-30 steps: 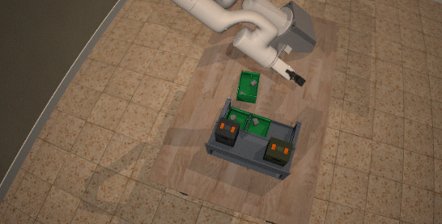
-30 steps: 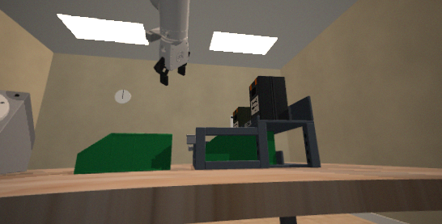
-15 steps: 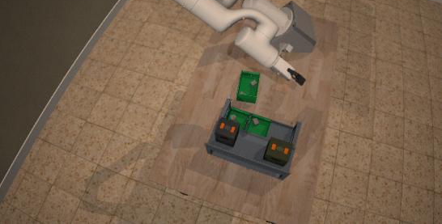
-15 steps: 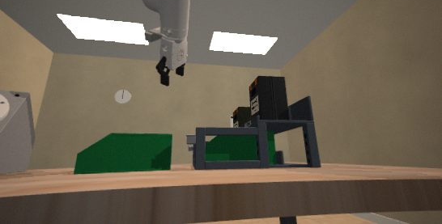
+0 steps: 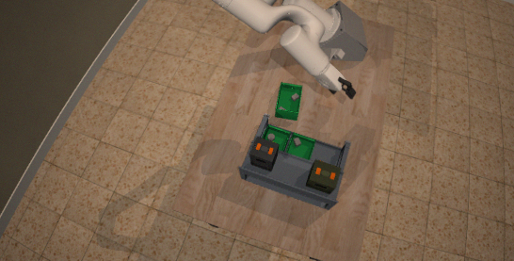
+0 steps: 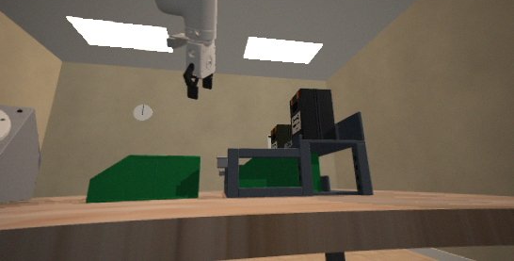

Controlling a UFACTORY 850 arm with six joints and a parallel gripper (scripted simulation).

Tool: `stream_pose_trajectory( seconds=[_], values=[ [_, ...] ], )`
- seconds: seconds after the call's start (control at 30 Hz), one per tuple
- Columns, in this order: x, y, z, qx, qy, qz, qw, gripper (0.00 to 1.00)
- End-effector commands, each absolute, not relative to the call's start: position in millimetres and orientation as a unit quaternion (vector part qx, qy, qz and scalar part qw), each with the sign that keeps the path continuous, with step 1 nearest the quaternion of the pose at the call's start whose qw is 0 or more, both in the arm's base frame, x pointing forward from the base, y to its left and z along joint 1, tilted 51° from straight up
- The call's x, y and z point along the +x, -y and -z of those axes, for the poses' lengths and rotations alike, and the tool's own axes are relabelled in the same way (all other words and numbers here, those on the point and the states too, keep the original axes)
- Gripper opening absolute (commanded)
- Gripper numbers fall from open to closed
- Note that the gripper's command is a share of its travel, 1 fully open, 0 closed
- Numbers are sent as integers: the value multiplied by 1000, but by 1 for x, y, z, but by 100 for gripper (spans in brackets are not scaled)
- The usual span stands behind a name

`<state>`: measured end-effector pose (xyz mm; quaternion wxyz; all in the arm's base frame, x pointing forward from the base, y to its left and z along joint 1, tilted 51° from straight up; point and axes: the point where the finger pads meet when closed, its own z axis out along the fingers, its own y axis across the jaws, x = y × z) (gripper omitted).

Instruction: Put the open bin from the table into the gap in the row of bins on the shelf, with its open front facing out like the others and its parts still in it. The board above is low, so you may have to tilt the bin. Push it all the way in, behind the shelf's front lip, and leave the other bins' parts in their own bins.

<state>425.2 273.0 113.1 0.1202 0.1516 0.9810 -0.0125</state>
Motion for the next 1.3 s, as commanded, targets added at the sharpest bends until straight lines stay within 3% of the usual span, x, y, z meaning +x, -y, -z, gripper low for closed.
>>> stream_pose_trajectory(
  seconds=[0.0, 0.4, 0.53, 0.93, 1.1, 1.27],
  values=[
    [423, -272, -112, 104, -973, 63, 197, 100],
    [423, -272, -113, 91, -973, 78, 195, 100],
    [422, -270, -112, 40, -954, 132, 266, 100],
    [422, -270, -112, 40, -954, 132, 266, 100],
    [422, -270, -112, -24, -917, 197, 346, 100],
    [422, -270, -112, -24, -917, 197, 346, 100]
  ],
)
